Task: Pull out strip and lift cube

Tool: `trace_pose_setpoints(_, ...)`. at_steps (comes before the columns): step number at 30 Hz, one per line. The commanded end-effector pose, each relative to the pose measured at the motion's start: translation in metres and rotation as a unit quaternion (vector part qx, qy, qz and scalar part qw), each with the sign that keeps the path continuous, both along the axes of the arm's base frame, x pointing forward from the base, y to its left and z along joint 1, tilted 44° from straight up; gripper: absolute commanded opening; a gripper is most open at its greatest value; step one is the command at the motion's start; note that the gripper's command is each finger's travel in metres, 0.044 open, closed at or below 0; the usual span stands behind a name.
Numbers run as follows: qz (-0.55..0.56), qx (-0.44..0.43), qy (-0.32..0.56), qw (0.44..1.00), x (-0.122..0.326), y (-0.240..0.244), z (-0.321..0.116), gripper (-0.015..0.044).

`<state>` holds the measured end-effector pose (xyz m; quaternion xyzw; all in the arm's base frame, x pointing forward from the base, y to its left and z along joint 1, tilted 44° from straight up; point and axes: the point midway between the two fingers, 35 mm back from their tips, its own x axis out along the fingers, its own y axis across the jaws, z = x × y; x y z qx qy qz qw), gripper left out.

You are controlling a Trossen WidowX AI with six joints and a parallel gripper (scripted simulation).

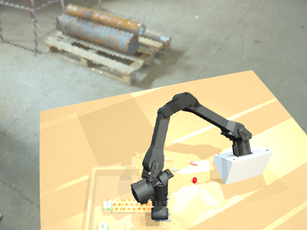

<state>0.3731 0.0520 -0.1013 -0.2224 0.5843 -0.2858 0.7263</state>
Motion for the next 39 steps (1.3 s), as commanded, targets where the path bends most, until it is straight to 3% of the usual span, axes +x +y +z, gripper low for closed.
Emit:
trace_pose_setpoints(1,-0.002,-0.003,0.009,1.000,-0.012,-0.003,-0.006,0.0000)
trace_pose_setpoints(39,-0.002,-0.003,0.009,1.000,-0.033,-0.003,-0.009,0.0000)
